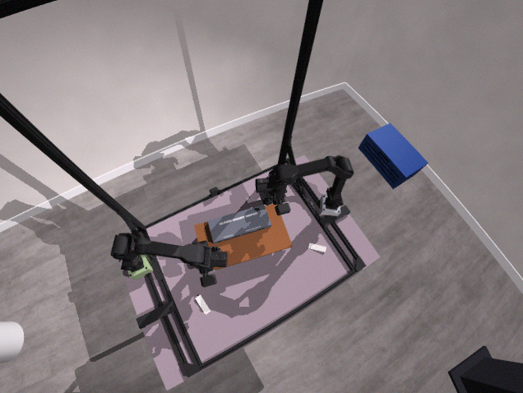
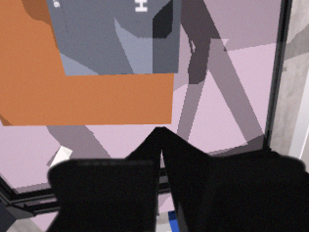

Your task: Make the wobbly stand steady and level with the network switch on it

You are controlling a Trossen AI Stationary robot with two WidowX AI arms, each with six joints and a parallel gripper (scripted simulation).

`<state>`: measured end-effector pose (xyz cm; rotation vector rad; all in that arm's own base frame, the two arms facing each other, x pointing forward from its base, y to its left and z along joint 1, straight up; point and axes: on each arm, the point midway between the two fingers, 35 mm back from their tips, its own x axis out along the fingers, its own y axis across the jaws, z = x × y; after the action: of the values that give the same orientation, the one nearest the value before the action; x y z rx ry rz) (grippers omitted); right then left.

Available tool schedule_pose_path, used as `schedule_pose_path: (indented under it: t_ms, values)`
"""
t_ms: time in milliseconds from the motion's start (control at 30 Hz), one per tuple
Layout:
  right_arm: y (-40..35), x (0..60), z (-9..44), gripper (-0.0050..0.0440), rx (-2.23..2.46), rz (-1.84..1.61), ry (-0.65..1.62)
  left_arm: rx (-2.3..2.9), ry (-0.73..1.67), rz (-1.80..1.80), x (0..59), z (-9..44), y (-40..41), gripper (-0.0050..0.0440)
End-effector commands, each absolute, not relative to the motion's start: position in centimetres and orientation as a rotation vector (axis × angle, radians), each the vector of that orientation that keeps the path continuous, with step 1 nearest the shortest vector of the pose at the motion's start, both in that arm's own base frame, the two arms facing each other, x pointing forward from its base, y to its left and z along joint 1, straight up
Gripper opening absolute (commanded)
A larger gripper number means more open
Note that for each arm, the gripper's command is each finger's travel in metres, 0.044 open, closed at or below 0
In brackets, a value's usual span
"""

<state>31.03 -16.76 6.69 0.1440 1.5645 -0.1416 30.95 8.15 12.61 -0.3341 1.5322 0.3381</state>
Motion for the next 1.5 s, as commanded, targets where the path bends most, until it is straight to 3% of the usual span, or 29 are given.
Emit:
schedule_pose_path:
  t_ms: [0, 1467]
  values:
    - [-16.8, 31.0, 6.6, 0.0, 0.141, -0.141, 1.566, -0.334, 1.532, 0.338, 30.9, 12.6, 8.2, 0.0]
    - [-16.8, 31.0, 4.8, 0.0, 0.141, -0.141, 1.566, -0.334, 1.532, 0.338, 30.9, 12.6, 8.2, 0.0]
